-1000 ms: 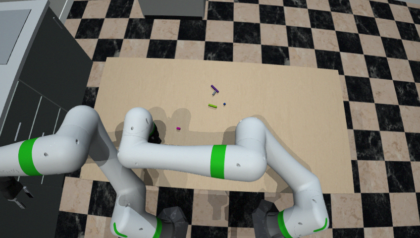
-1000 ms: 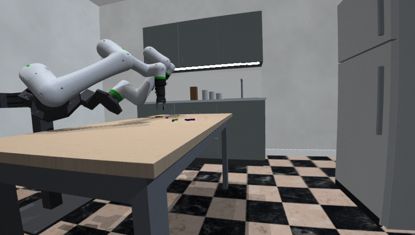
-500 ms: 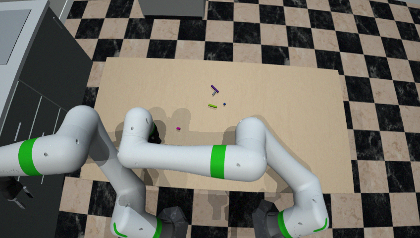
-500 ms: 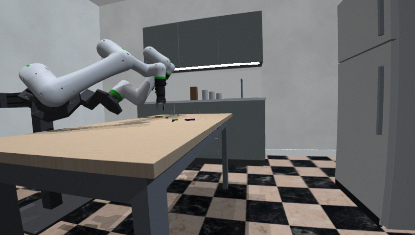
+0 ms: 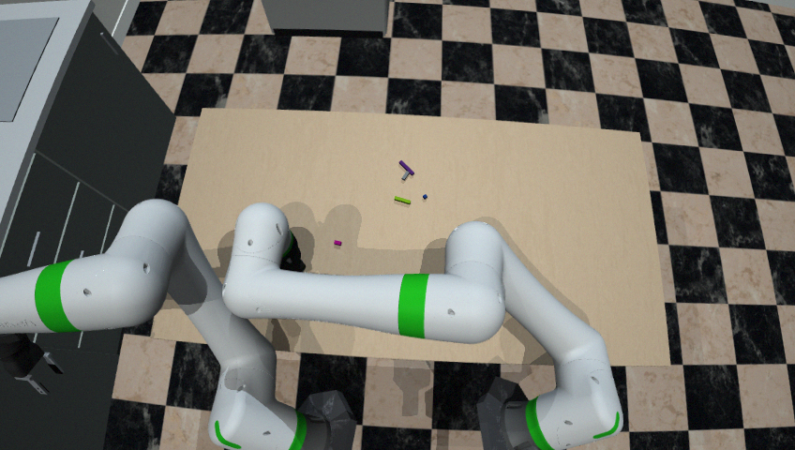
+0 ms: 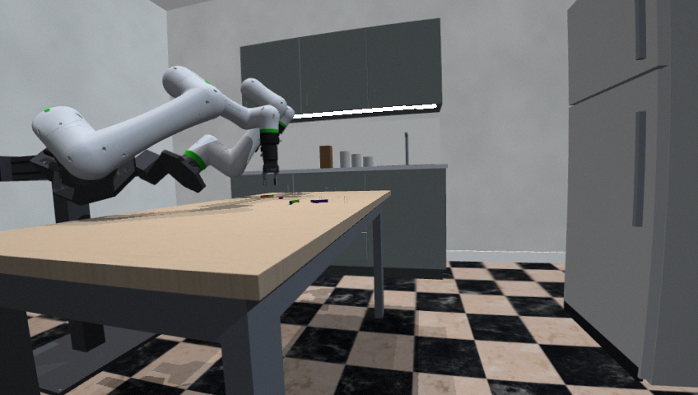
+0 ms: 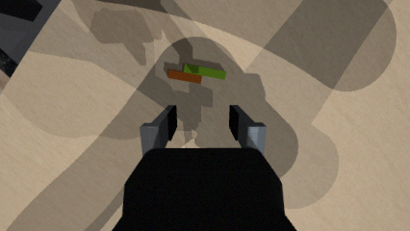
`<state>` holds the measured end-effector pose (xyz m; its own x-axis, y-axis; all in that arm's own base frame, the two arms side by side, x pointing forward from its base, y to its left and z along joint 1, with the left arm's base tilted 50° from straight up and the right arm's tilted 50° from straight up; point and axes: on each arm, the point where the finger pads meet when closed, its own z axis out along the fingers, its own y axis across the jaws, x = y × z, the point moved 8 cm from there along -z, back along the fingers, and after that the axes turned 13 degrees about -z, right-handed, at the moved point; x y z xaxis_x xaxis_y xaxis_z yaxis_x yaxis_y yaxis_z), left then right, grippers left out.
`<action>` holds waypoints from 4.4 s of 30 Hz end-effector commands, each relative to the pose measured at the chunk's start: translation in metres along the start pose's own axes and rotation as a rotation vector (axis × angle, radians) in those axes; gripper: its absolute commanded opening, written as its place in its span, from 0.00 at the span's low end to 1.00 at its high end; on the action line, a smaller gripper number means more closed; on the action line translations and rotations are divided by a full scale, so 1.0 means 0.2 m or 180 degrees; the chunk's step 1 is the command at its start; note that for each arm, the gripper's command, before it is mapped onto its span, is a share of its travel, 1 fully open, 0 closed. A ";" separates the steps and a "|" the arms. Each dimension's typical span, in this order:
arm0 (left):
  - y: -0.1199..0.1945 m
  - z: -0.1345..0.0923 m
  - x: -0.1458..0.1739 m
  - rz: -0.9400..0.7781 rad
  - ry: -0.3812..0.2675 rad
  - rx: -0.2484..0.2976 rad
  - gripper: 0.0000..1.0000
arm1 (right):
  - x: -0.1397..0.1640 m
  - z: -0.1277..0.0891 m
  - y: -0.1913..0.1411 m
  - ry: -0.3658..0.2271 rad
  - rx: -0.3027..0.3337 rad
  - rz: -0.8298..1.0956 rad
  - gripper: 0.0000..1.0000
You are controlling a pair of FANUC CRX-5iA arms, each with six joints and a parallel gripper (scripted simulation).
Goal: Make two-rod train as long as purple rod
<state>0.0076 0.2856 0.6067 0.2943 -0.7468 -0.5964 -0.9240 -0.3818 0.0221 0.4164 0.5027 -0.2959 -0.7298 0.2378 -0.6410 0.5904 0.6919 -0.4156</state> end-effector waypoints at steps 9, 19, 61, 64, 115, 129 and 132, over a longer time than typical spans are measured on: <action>0.00 0.00 0.00 -0.0001 -0.0004 0.0001 1.00 | 0.00 -0.01 0.00 0.0000 -0.0008 0.0000 1.00; 0.00 0.00 0.00 -0.0001 -0.0004 0.0001 1.00 | -0.03 -0.01 -0.01 0.0000 -0.0008 -0.0192 1.00; 0.00 0.00 0.00 -0.0001 -0.0004 0.0001 1.00 | -0.70 -0.07 -0.29 0.0001 -0.0023 -0.4418 1.00; 0.00 0.00 0.00 -0.0001 -0.0004 0.0001 1.00 | -0.72 -0.07 -0.29 0.0000 -0.0023 -0.4521 1.00; 0.00 0.00 0.00 -0.0001 -0.0004 0.0001 1.00 | -1.55 -0.05 -0.56 -0.0017 -0.0019 -0.9643 1.00; 0.00 0.00 0.00 -0.0001 -0.0004 0.0001 1.00 | -1.74 -0.03 -0.63 -0.0016 -0.0012 -1.1242 1.00; 0.00 0.00 0.00 -0.0001 -0.0004 0.0001 1.00 | -1.75 -0.03 -0.64 -0.0016 -0.0011 -1.1345 1.00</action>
<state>0.0076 0.2856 0.6067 0.2943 -0.7468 -0.5964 -0.9240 -0.3818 0.0221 0.5913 0.3374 -0.0188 0.8862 0.0170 0.4630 -0.3047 -0.7315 0.6100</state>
